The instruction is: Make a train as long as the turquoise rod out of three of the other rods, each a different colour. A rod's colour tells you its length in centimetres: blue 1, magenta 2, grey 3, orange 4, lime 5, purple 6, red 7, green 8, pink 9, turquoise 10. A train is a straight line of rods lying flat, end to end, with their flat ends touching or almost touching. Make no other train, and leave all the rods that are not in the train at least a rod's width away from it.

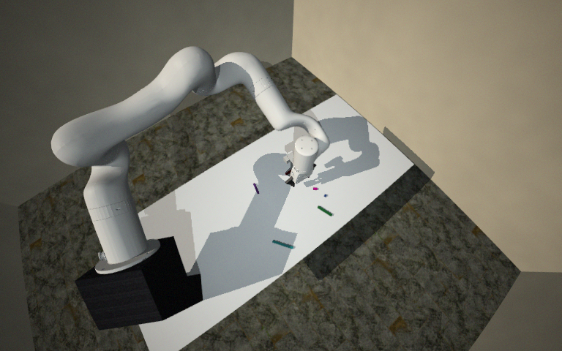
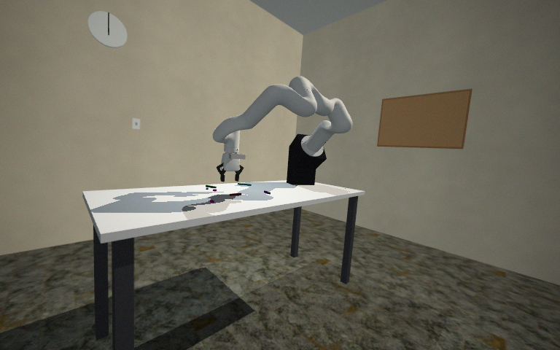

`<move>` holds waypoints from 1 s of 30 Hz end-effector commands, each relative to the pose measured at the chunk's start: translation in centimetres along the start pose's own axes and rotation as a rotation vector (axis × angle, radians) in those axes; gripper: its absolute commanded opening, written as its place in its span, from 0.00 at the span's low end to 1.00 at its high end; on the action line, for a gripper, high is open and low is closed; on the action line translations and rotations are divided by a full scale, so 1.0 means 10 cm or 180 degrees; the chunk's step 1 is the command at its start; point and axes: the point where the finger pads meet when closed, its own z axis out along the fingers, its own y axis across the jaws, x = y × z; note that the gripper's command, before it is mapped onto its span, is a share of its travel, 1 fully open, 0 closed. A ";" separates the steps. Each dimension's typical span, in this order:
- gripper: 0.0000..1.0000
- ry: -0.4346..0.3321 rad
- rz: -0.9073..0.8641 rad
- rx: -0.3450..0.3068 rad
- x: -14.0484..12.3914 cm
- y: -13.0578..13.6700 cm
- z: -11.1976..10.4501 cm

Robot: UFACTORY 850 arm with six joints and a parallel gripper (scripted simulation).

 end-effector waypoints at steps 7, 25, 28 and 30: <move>1.00 -0.0013 0.1123 0.0050 0.21 0.24 -0.01; 1.00 -0.0027 0.2828 0.0036 0.58 0.57 -0.02; 1.00 -0.0029 0.3125 0.0033 0.64 0.62 -0.02; 1.00 -0.0030 0.3224 0.0032 0.66 0.64 -0.02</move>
